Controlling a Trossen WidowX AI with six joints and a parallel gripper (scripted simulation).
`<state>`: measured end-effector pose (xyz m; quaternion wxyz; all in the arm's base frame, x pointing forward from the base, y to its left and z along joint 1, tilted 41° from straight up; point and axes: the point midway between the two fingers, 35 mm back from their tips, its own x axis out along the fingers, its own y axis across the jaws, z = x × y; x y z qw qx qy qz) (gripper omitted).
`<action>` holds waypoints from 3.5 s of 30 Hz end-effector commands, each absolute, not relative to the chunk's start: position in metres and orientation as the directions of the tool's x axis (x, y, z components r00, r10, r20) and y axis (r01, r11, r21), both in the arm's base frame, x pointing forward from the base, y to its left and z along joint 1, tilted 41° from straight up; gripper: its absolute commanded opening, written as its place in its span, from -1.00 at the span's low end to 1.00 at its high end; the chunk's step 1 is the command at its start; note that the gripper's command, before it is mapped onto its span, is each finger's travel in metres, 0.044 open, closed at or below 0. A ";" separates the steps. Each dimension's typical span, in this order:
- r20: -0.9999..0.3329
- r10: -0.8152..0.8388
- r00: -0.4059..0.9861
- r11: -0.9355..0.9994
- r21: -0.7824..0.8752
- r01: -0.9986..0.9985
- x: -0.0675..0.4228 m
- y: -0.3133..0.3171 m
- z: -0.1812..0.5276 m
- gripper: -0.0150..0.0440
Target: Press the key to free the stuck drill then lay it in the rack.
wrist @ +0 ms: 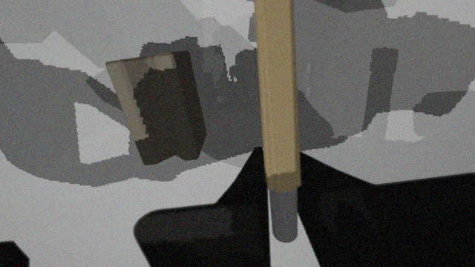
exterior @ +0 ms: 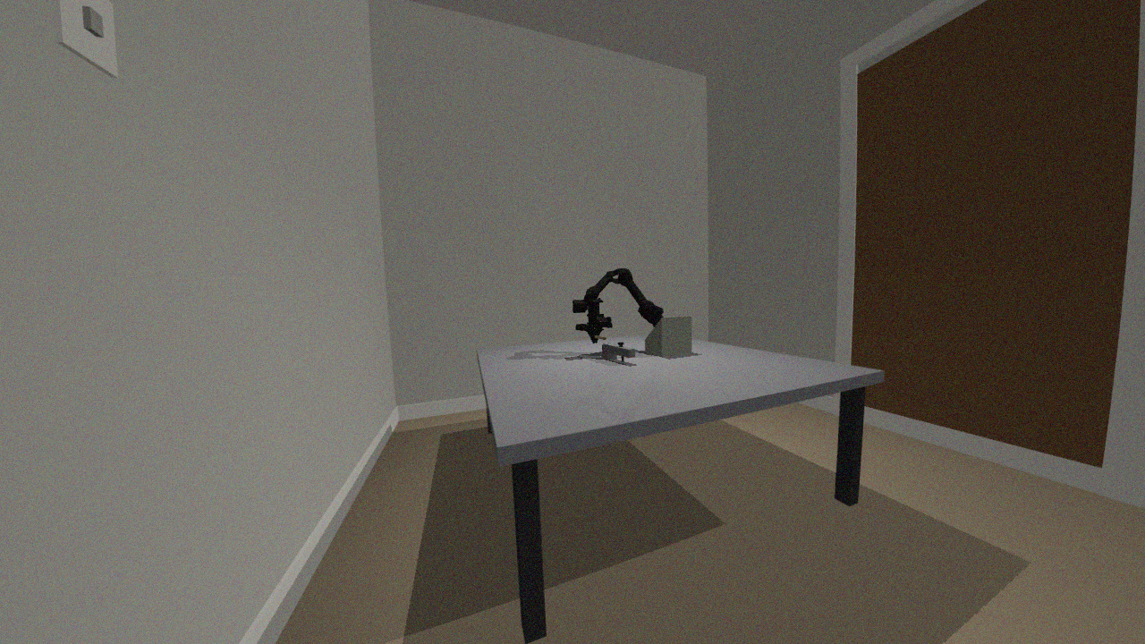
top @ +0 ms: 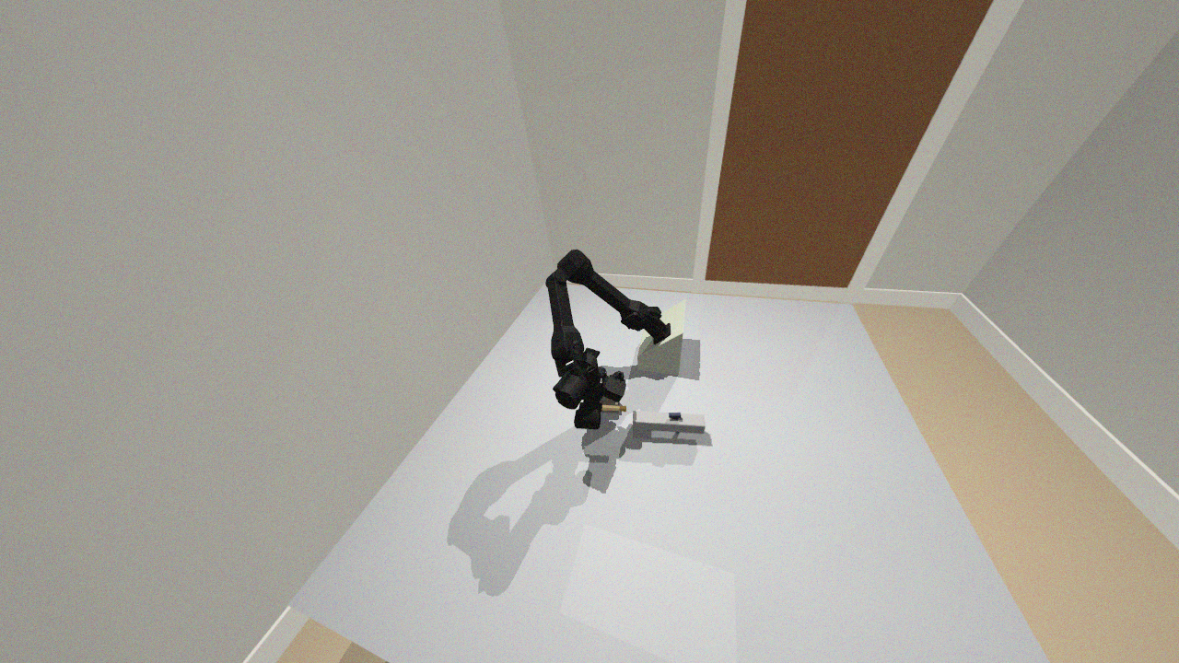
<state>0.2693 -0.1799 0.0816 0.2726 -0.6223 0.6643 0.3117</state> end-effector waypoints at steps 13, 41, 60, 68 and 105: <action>-0.748 -0.659 -0.073 0.034 0.068 -0.997 0.272 -0.178 0.086 -0.49; -0.748 -0.659 -0.073 0.034 0.067 -0.997 0.274 -0.177 0.090 -0.49; -0.748 -0.660 -0.074 0.034 0.068 -0.997 0.257 -0.182 0.095 -0.49; -0.748 -0.660 -0.074 0.034 0.069 -0.997 0.244 -0.187 0.100 -0.49; -0.746 -0.661 -0.076 0.034 0.071 -0.997 0.202 -0.206 0.092 -0.49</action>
